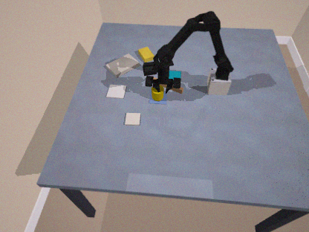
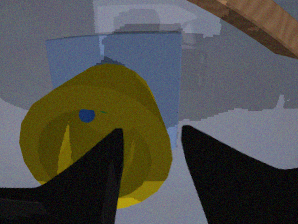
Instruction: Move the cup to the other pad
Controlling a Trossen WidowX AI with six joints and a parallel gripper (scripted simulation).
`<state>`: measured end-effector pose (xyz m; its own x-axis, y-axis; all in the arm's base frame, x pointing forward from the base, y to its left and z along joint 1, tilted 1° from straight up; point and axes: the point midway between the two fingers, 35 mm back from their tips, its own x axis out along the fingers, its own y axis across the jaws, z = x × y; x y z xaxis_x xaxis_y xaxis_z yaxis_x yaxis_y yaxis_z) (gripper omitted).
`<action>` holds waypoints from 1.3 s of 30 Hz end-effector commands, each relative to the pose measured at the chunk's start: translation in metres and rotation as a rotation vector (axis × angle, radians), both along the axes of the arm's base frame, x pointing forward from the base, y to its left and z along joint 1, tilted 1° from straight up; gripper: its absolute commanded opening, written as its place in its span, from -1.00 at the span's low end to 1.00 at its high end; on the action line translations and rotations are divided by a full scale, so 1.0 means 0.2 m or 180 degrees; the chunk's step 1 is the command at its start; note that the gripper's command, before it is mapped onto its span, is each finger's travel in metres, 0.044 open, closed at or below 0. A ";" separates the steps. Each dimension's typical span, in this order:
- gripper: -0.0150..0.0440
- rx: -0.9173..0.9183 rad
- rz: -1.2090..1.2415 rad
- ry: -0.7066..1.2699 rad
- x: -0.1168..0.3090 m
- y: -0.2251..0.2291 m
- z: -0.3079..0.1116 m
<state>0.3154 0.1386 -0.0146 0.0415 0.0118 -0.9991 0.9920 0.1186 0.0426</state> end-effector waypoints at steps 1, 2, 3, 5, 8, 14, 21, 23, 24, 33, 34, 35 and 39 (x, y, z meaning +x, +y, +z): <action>0.07 -0.0024 0.0003 0.0017 -0.01 -0.01 -0.05; 0.07 -0.0024 0.0003 0.0018 -0.01 -0.01 -0.05; 0.07 -0.0024 0.0003 0.0018 -0.01 -0.01 -0.05; 0.07 -0.0024 0.0003 0.0018 -0.01 -0.01 -0.05; 0.07 -0.0024 0.0003 0.0018 -0.01 -0.01 -0.05; -0.02 -0.0008 -0.0003 0.0018 -0.01 -0.01 -0.04; -0.18 -0.0008 -0.0003 0.0018 -0.01 -0.01 -0.04; -0.22 -0.0008 -0.0003 0.0018 -0.01 -0.01 -0.04; -0.24 -0.0008 -0.0003 0.0018 -0.01 -0.01 -0.04; -0.45 -0.0008 -0.0003 0.0018 -0.01 -0.01 -0.04; -0.49 -0.0008 -0.0003 0.0018 -0.01 -0.01 -0.04; -0.49 -0.0008 -0.0003 0.0018 -0.01 0.00 -0.04; -0.49 -0.0011 -0.0002 0.0018 -0.01 0.00 0.01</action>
<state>0.3125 0.1369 -0.0220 0.0266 0.0052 -0.9996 0.9927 0.1177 0.0270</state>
